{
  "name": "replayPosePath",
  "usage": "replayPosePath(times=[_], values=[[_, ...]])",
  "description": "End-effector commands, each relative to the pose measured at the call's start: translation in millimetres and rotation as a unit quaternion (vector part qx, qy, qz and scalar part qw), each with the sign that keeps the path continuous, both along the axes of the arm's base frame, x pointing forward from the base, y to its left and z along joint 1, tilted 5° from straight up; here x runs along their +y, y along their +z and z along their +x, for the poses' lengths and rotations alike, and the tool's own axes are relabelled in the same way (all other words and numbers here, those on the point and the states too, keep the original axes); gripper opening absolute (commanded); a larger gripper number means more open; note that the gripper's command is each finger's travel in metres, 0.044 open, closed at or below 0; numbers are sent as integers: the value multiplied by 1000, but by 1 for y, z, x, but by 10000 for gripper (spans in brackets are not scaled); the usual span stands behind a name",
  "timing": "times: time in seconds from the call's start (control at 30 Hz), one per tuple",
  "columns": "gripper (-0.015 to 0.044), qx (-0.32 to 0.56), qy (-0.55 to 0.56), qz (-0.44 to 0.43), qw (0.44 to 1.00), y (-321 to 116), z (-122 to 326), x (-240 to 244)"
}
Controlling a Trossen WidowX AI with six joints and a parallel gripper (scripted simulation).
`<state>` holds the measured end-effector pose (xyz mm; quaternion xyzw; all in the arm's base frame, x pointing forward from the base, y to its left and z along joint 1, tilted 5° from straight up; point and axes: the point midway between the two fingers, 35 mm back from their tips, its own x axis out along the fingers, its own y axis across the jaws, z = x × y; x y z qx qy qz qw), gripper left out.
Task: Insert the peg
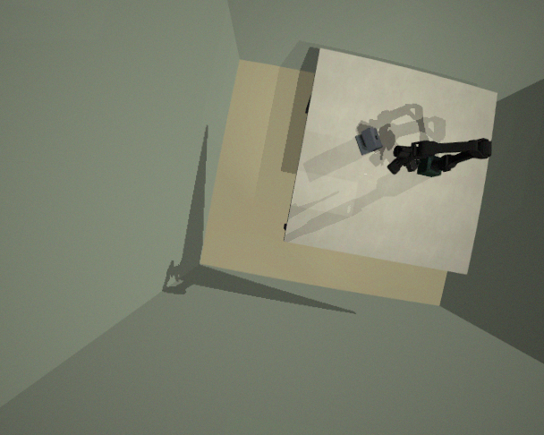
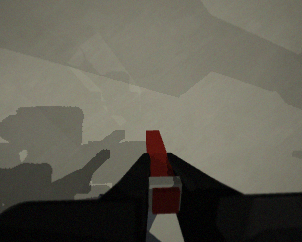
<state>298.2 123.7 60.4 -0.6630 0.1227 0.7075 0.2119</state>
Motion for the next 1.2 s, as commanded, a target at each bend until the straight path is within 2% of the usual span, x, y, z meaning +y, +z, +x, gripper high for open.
replayPosePath(times=[0.0, 1.17], values=[[0, -3, -4, 9, 1000, 1, 3, -4], [0, -26, -53, 63, 996, 7, 26, -42]])
